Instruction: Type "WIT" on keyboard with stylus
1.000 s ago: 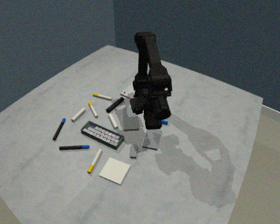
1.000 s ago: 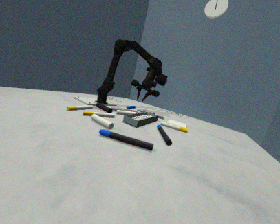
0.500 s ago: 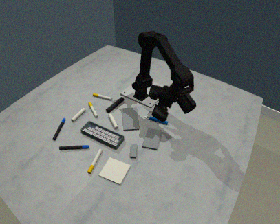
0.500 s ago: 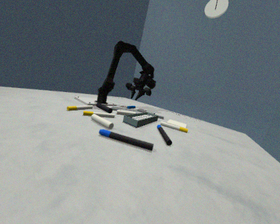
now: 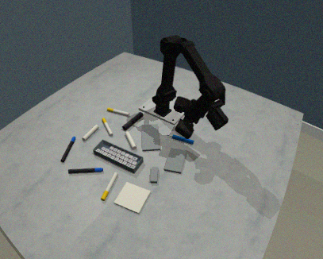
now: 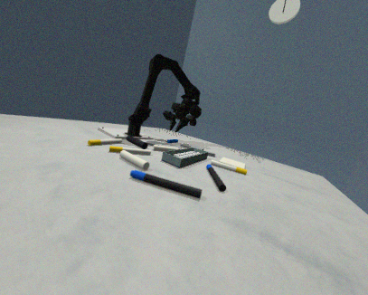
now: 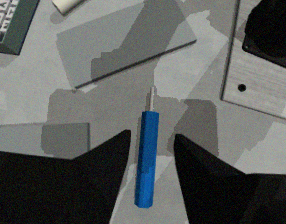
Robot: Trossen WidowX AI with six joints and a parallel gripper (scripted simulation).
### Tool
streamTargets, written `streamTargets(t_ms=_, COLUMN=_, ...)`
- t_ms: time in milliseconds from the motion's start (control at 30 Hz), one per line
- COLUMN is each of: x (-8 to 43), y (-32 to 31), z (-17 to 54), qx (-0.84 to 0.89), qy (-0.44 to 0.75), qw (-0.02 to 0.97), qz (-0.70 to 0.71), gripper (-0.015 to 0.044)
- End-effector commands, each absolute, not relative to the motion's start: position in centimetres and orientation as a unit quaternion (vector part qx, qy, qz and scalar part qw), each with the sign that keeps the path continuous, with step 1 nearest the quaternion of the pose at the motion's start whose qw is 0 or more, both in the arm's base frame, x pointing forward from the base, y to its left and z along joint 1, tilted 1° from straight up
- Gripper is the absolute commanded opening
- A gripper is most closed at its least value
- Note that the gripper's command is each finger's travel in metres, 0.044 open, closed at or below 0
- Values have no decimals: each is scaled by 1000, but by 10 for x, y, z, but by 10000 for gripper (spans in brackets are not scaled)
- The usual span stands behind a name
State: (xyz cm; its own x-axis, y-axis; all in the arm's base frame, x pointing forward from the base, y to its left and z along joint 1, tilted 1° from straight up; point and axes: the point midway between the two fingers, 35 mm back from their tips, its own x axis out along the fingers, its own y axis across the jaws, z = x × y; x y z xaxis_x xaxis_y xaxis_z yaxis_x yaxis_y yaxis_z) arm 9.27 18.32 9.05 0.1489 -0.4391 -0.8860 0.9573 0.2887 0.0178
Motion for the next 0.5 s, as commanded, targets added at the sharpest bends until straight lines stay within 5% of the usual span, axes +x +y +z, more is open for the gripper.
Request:
streamTargets(t_ms=0, x=93, y=183, z=86, qx=316, qy=409, qw=690, qz=-507, gripper=150)
streamTargets(t_ms=467, x=93, y=183, z=76, qx=316, qy=409, qw=690, qz=-507, gripper=150)
